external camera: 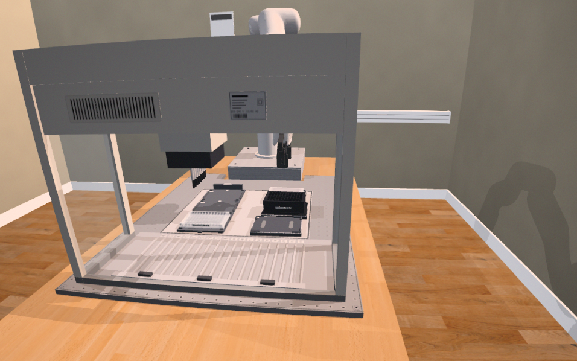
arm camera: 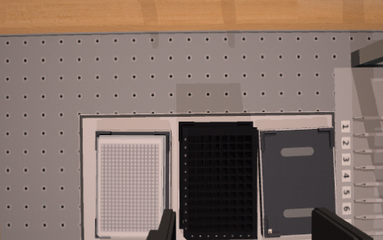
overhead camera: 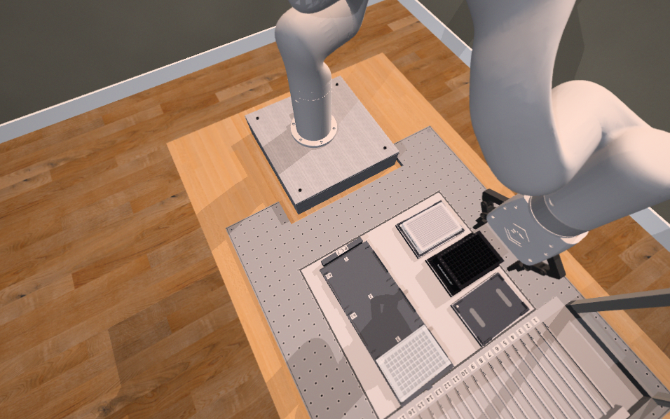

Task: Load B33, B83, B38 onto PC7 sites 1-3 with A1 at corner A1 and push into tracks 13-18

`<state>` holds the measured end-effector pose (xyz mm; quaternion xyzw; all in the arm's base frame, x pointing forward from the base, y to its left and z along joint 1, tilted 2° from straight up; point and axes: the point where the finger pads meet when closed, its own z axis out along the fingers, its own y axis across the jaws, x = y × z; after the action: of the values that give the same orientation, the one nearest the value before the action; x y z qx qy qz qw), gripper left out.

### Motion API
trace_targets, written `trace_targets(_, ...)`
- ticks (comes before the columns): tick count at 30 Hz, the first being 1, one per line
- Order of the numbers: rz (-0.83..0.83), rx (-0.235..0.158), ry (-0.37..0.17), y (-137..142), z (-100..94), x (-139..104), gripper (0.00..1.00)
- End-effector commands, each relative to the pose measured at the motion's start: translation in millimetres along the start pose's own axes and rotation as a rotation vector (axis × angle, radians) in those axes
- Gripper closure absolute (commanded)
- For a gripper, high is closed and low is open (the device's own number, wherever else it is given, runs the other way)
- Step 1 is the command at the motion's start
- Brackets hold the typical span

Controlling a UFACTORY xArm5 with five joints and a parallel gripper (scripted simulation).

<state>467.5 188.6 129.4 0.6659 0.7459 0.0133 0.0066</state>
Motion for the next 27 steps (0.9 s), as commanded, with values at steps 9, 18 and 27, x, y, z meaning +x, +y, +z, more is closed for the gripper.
trace_targets(9,0.000,-0.004,0.000,1.1,13.2,0.4,0.00)
trace_targets(18,0.000,-0.004,0.000,1.2,24.9,0.4,0.00)
trace_targets(27,0.000,-0.004,0.000,1.2,40.0,0.4,0.00)
